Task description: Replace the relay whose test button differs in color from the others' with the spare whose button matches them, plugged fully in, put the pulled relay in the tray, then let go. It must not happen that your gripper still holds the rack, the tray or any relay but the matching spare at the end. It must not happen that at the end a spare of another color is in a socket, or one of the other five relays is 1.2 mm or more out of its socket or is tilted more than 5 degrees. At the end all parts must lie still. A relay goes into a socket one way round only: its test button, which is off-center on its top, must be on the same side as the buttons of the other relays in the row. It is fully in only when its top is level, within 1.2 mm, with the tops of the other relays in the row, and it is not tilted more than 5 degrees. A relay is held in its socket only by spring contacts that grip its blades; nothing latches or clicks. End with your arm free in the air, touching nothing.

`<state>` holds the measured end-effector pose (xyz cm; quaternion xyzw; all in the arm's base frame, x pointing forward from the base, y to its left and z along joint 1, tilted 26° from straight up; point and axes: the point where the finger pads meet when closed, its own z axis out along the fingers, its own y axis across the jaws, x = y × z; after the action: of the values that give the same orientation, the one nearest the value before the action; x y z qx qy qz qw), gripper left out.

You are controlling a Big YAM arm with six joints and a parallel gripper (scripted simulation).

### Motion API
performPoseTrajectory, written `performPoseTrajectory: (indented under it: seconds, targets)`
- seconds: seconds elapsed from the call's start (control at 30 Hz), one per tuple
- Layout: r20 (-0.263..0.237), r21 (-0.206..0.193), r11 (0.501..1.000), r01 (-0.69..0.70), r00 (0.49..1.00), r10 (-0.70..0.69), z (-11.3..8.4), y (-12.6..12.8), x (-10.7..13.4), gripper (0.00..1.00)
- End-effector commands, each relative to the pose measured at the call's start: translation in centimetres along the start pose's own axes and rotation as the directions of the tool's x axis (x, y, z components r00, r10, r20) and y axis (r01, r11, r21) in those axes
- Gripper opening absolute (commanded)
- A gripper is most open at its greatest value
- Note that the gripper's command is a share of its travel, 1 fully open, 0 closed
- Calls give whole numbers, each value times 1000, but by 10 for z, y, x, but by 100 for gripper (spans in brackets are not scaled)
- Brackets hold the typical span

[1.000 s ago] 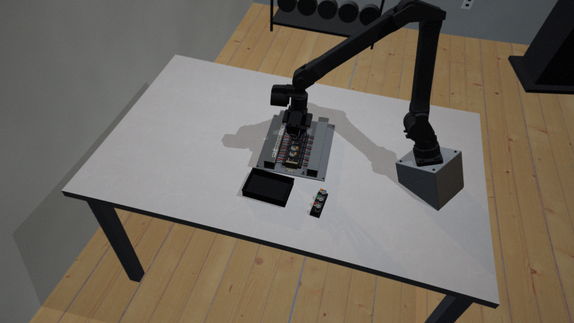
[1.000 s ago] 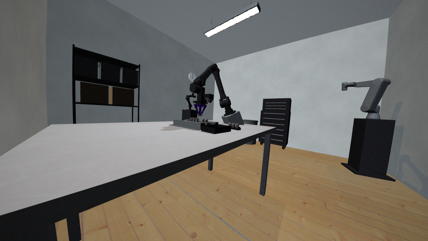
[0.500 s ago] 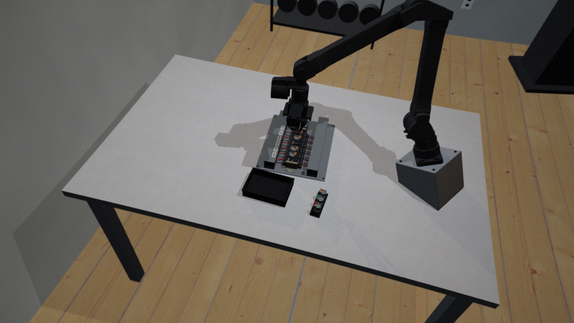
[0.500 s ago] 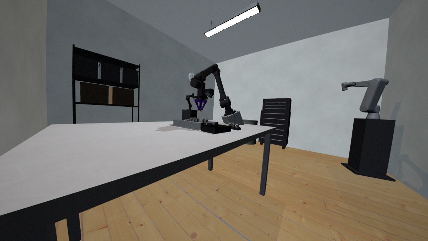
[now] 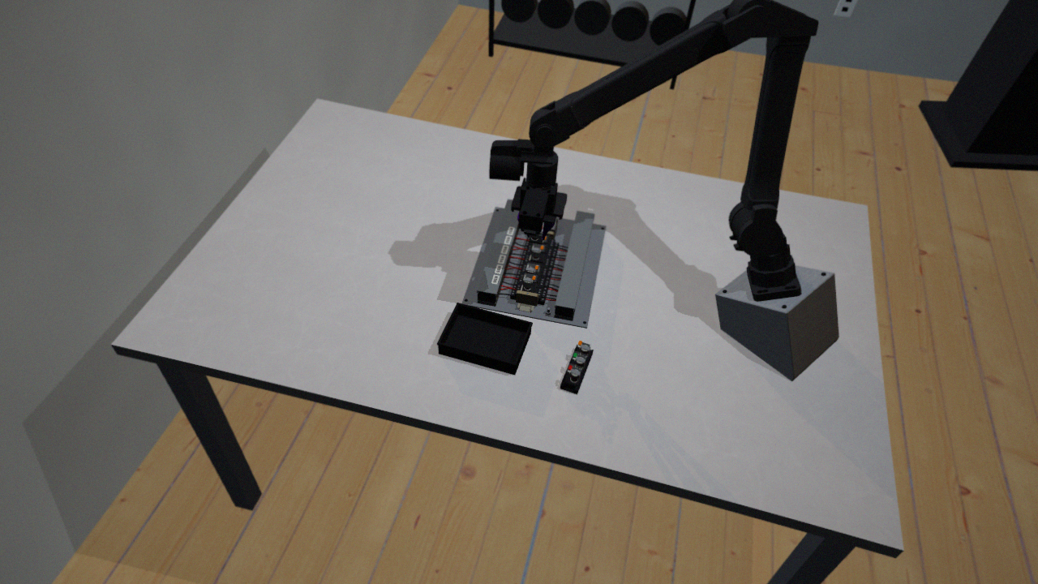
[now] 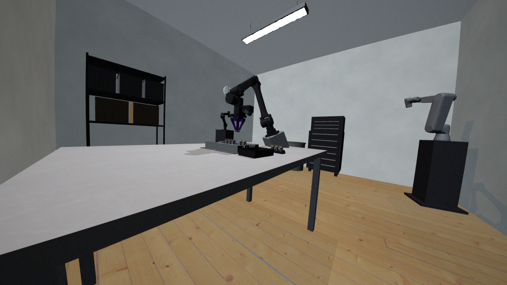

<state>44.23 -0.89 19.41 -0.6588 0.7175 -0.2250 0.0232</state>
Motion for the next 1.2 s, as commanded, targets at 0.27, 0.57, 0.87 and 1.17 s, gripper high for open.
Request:
performPoseTrajectory:
  seconds: [0.27,0.57,0.87,1.17]
  targets:
    - [1,2,1000,-13,1000,13,-4,-3,0,0]
    - [1,3,1000,-14,1000,14,-5,-3,0,0]
    - [2,5,1000,-10,1000,10,-5,-5,-3,0]
    - [7,22,1000,-9,1000,9,-11,-17,-16,0]
